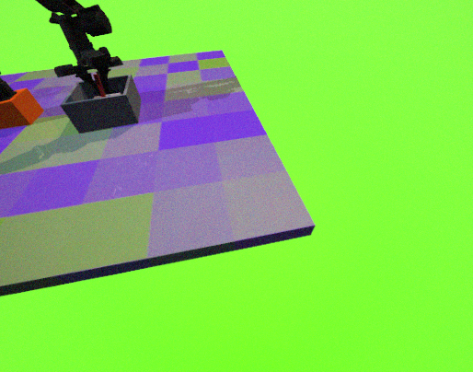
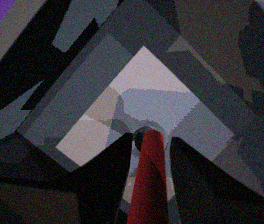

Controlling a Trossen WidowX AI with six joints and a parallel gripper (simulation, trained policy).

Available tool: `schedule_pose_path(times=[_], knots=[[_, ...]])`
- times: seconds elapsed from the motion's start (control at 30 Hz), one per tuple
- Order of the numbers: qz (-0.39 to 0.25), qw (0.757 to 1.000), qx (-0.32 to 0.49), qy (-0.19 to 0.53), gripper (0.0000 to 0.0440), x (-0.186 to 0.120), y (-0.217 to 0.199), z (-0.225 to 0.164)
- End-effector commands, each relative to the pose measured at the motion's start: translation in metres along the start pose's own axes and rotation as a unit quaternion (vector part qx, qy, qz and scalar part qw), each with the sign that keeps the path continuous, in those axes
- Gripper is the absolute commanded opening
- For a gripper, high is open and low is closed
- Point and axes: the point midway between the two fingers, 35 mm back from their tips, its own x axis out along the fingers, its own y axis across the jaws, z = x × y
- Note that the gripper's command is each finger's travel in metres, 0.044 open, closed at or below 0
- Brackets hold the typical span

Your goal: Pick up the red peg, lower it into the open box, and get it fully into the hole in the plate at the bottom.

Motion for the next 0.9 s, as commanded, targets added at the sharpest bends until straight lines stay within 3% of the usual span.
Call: schedule_pose_path(times=[0.0, 0.17, 0.6, 0.87], knots=[[0.003, 1.0, -0.018, 0.021, 0.0175, 0.016, -0.001, -0.001], [0.015, 0.999, -0.042, 0.016, 0.0179, 0.014, 0.002, 0.013], [0.063, 0.997, -0.039, 0.034, 0.044, 0.005, 0.034, 0.048], [0.121, 0.992, -0.038, 0.023, 0.044, -0.014, 0.067, 0.072]])
